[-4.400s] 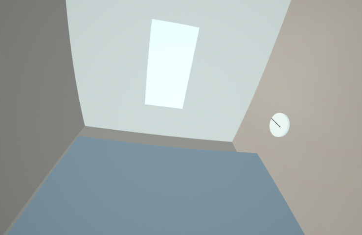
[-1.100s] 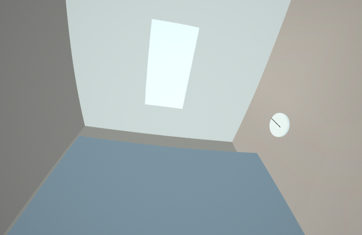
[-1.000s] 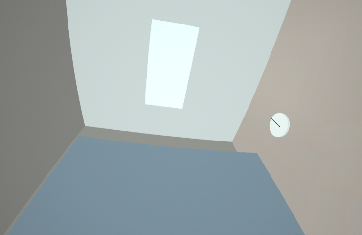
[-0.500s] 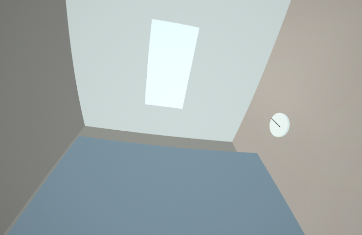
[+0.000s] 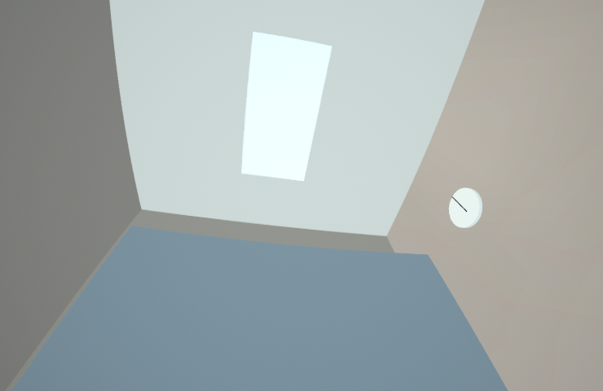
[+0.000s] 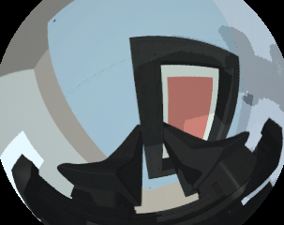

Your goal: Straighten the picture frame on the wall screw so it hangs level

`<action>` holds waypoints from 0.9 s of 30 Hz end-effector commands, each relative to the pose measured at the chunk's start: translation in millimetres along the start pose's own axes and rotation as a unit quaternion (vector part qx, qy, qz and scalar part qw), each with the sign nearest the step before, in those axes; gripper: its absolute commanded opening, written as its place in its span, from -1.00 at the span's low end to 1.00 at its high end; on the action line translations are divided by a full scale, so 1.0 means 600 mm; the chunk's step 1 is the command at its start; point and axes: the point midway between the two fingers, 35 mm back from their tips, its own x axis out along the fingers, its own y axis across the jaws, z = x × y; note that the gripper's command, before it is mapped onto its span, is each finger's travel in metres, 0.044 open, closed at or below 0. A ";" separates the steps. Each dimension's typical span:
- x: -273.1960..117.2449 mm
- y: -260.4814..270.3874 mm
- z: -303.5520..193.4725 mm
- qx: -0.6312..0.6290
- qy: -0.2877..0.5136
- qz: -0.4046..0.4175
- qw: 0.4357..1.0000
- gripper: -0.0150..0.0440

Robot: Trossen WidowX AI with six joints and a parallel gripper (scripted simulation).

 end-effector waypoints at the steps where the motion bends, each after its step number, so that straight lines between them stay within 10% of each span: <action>1: 0.000 0.001 0.000 0.000 0.000 0.000 1.000 -0.49; 27: 0.000 -0.001 0.000 -0.059 -0.001 0.000 0.998 -0.49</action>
